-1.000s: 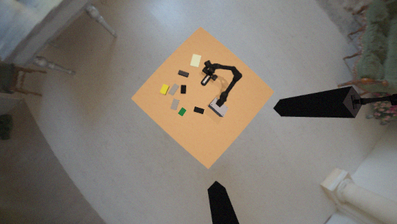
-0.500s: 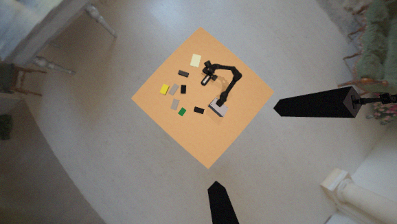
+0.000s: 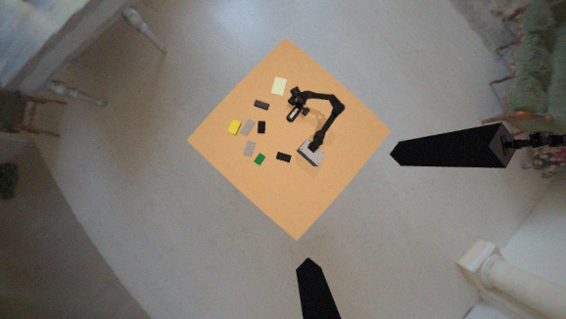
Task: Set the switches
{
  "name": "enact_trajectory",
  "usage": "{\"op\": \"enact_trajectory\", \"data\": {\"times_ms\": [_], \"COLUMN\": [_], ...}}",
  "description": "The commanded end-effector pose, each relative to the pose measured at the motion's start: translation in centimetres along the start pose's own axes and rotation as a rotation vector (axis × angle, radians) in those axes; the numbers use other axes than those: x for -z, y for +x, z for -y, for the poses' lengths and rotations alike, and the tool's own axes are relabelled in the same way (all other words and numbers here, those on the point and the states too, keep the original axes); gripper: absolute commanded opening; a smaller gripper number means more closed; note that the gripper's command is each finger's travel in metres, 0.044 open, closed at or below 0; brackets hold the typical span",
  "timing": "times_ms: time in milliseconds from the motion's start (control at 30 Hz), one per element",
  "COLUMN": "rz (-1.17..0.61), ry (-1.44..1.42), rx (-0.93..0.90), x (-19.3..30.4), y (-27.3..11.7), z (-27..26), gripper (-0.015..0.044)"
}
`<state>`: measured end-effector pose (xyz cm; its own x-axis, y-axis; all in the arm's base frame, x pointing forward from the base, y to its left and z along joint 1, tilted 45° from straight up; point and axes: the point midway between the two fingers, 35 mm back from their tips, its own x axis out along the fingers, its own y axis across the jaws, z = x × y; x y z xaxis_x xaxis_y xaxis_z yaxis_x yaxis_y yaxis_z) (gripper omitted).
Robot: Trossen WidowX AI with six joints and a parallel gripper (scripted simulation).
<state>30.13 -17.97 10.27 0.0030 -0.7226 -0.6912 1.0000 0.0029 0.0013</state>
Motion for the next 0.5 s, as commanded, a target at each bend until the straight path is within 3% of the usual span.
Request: {"op": "enact_trajectory", "data": {"times_ms": [0, 467], "rz": [-0.004, 0.001], "ry": [-0.016, -0.017], "rx": [-0.006, -0.007], "x": [3.7, 5.3], "y": [-2.3, -3.5], "z": [-0.1, 0.2], "gripper": [0.044, 0.044]}}
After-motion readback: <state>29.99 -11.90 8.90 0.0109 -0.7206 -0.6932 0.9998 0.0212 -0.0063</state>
